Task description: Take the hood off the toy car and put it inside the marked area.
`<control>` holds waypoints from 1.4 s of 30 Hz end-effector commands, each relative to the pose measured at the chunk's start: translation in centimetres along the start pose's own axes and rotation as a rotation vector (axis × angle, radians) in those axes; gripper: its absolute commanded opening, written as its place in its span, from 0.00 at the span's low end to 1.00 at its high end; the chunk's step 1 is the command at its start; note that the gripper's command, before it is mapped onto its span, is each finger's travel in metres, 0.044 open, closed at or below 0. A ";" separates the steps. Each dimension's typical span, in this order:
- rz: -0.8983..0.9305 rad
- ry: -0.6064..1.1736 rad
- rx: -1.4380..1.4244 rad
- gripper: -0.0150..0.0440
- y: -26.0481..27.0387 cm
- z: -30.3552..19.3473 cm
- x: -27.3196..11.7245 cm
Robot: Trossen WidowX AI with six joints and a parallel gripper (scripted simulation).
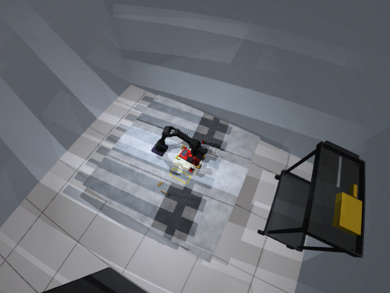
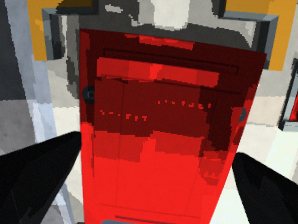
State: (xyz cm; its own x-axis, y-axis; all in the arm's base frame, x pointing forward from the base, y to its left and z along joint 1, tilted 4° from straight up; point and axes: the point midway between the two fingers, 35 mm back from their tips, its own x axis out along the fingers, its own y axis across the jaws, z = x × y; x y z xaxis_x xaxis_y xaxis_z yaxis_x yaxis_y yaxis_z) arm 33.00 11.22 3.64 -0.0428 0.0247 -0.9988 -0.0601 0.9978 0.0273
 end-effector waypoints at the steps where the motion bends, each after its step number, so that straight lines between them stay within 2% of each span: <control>1: -0.005 0.002 0.004 1.00 -0.1 0.0 0.3; 12: -0.005 0.002 0.004 1.00 -0.1 0.0 0.9; 16: 0.000 0.000 -0.001 0.82 0.0 0.0 0.6; 25: 0.000 0.000 -0.001 0.72 0.0 0.0 0.6; 35: 0.000 0.000 -0.001 0.28 0.0 0.0 0.1; 42: 0.000 0.000 0.000 0.25 0.0 0.0 -0.4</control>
State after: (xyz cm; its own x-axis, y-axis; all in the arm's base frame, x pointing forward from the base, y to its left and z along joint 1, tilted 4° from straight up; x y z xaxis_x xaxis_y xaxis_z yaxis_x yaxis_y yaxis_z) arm 32.92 11.20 3.52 -0.0494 0.0223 -0.9985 -0.0600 0.9979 0.0253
